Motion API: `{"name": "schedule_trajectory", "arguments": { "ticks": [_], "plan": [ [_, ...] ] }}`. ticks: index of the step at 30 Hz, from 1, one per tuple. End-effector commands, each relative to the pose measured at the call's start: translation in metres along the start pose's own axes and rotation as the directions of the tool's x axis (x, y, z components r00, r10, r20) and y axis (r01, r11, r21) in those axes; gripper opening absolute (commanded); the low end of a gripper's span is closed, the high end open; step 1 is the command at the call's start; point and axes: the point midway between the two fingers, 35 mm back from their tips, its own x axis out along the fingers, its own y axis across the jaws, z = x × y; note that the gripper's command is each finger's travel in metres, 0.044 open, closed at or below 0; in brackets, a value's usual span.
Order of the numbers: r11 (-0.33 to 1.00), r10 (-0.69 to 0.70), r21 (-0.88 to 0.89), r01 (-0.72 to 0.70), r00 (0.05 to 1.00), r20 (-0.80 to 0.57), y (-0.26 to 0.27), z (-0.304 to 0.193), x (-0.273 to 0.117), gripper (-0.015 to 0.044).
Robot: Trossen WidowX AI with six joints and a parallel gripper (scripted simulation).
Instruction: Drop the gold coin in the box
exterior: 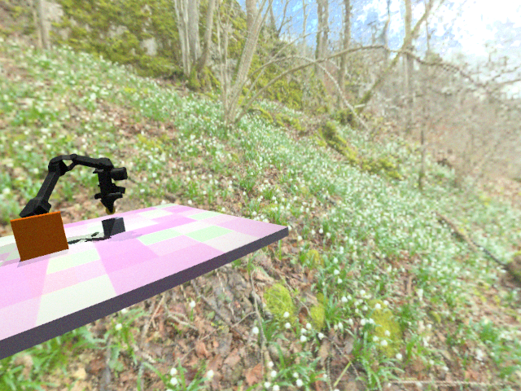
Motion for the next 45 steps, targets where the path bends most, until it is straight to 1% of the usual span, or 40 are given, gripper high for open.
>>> {"name": "schedule_trajectory", "arguments": {
  "ticks": [1, 20, 45],
  "plan": [
    [1.0, -0.001, 0.0, 0.001, 1.0, -0.001, -0.003, 0.001, 0.0, 0.0],
    [1.0, 0.001, 0.001, -0.001, 1.0, 0.001, -0.003, -0.001, 0.001, 0.0],
    [1.0, 0.001, 0.004, -0.001, 1.0, 0.001, -0.001, -0.002, 0.013, 0.0]
  ]
}}
